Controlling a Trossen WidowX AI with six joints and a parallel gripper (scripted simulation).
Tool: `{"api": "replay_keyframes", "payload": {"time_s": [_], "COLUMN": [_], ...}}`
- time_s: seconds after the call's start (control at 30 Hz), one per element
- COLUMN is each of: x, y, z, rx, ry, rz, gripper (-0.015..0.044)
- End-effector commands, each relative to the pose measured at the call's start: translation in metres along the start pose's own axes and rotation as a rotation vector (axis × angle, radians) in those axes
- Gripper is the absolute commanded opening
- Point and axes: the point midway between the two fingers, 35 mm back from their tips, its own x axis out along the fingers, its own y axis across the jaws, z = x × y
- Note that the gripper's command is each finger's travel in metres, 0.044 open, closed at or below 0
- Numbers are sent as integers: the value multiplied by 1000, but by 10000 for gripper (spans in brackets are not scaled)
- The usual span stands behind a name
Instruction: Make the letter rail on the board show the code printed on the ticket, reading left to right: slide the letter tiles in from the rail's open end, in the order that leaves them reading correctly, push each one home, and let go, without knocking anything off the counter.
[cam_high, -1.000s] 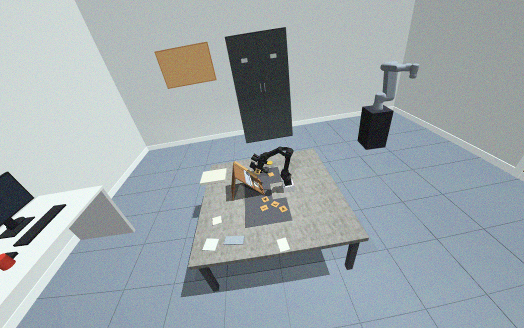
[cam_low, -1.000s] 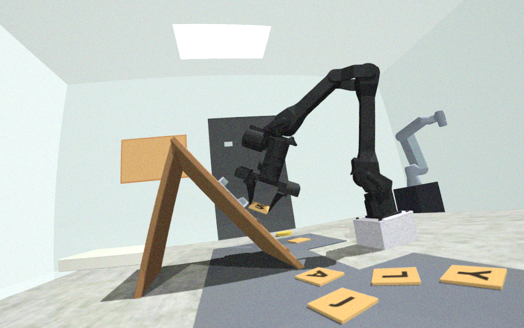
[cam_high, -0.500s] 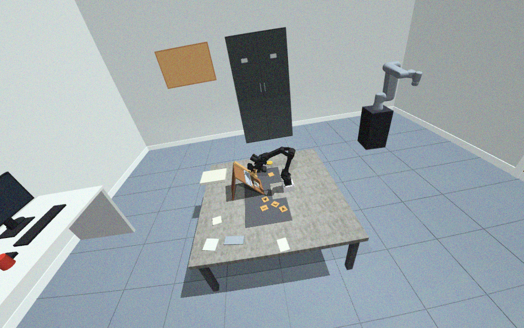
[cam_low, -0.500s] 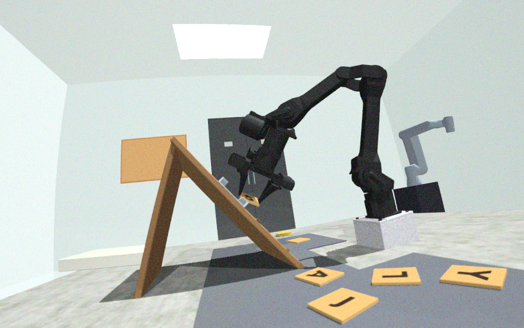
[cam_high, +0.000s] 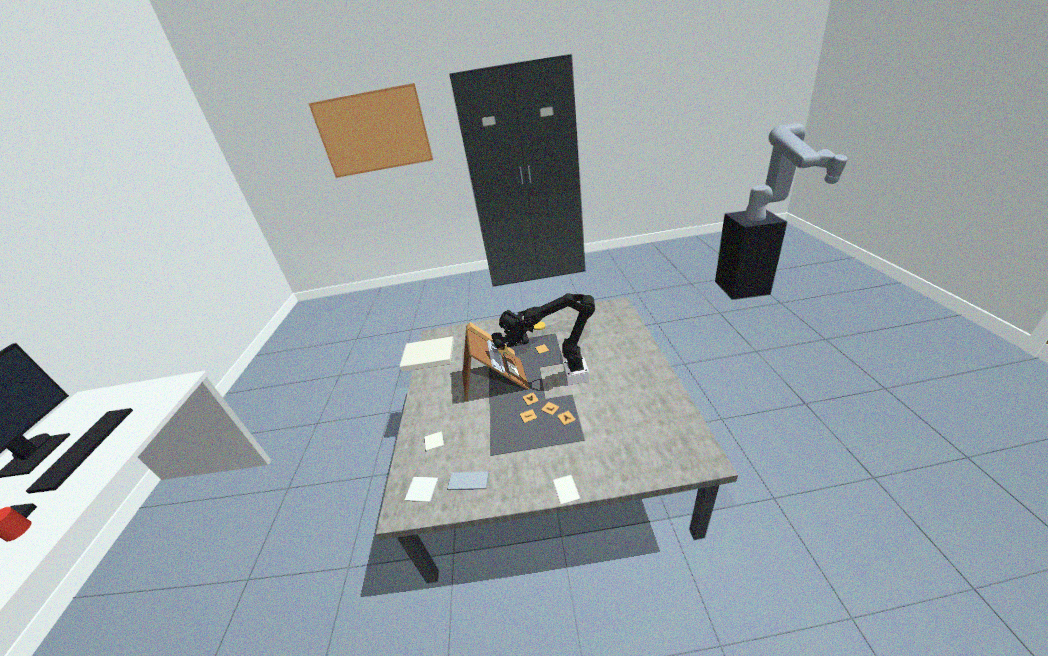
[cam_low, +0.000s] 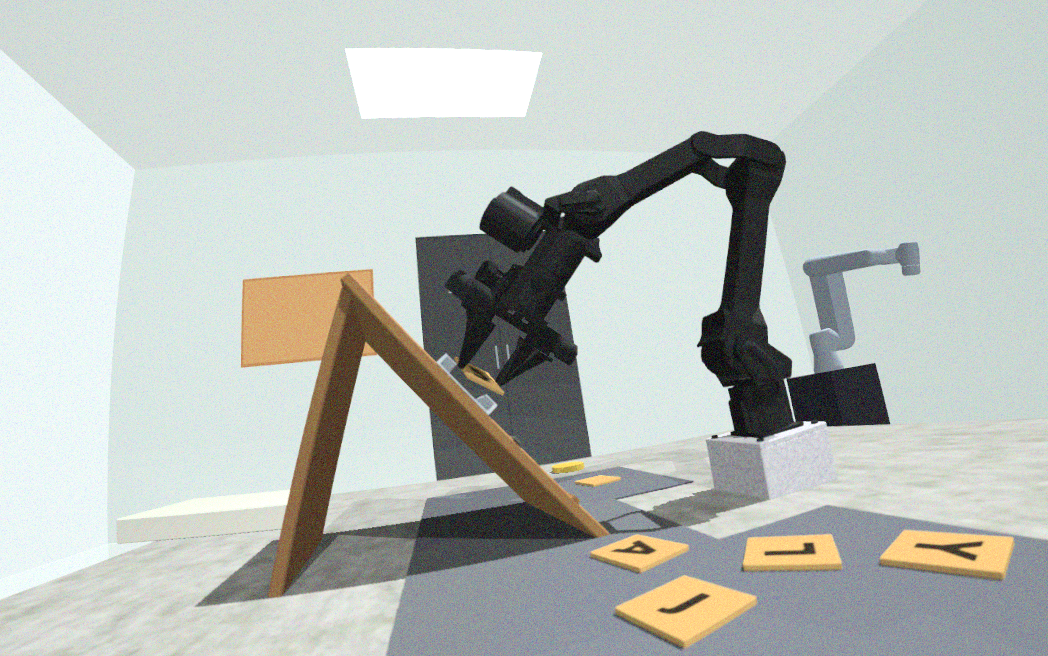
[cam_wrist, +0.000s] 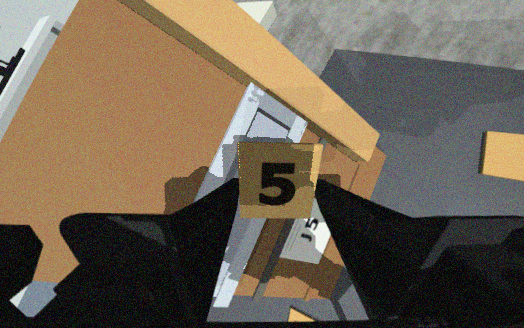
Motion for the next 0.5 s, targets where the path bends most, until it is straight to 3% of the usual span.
{"api": "replay_keyframes", "payload": {"time_s": [0.0, 0.47], "x": [-7, -29], "y": [11, 42], "z": [-7, -53], "rx": [-86, -328], "ry": [-7, 27], "rz": [38, 170], "gripper": [0, 0]}}
